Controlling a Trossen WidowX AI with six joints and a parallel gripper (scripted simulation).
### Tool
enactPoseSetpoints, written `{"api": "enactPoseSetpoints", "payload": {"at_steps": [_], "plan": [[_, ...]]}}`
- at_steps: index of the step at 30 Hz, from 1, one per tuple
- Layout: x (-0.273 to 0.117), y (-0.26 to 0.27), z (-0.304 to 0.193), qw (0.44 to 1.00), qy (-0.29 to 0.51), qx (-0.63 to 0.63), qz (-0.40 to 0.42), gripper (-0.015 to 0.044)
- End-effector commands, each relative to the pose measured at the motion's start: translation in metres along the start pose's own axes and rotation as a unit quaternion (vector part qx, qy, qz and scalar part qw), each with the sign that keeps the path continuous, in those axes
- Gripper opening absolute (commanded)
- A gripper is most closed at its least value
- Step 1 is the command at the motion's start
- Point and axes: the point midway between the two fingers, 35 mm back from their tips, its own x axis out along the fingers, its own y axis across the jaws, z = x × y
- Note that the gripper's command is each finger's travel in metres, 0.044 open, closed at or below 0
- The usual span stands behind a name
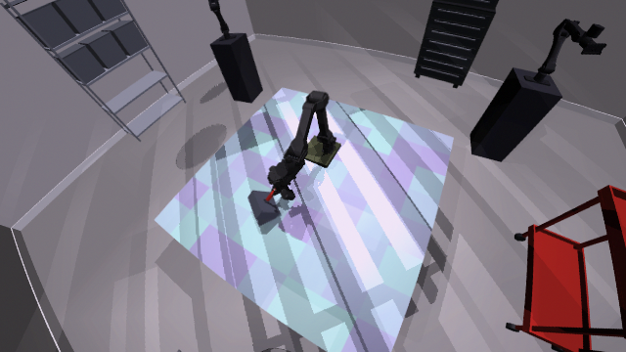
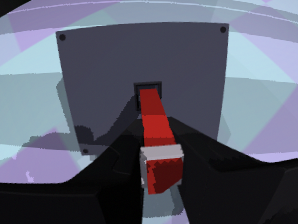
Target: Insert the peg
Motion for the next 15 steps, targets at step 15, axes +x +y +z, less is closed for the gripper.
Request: {"api": "enactPoseSetpoints", "payload": {"at_steps": [15], "plan": [[0.0078,-0.001,-0.0042,1.0,0.002,-0.001,-0.001,0.0]]}}
